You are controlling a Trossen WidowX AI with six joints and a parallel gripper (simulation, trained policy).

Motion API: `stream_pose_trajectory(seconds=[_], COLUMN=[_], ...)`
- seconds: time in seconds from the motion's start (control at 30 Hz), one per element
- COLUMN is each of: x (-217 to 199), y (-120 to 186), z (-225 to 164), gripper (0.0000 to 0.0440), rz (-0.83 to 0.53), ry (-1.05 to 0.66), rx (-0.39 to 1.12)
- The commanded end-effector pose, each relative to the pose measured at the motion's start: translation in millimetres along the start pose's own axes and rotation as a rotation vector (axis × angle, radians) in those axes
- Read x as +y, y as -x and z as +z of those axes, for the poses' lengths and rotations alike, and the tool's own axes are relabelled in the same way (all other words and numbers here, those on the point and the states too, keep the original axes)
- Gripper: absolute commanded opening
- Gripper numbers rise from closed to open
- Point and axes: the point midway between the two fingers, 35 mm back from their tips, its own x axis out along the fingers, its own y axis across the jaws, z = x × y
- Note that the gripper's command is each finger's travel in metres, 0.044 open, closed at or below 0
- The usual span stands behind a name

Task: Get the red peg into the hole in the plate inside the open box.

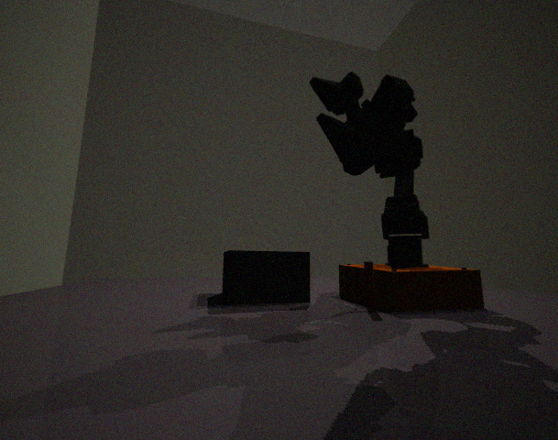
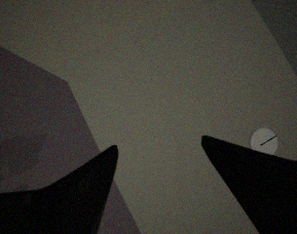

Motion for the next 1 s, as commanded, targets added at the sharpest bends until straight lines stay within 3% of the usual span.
stream_pose_trajectory(seconds=[0.0,0.2,0.97], x=[-0.7,8.5,31.3], y=[-1.1,-6.6,-13.5], z=[1.3,5.2,6.5], gripper=[0.0414,0.044,0.044], rz=[0.006,0.086,0.33], ry=[-0.031,-0.224,-0.935], rx=[0.0,0.019,0.291])
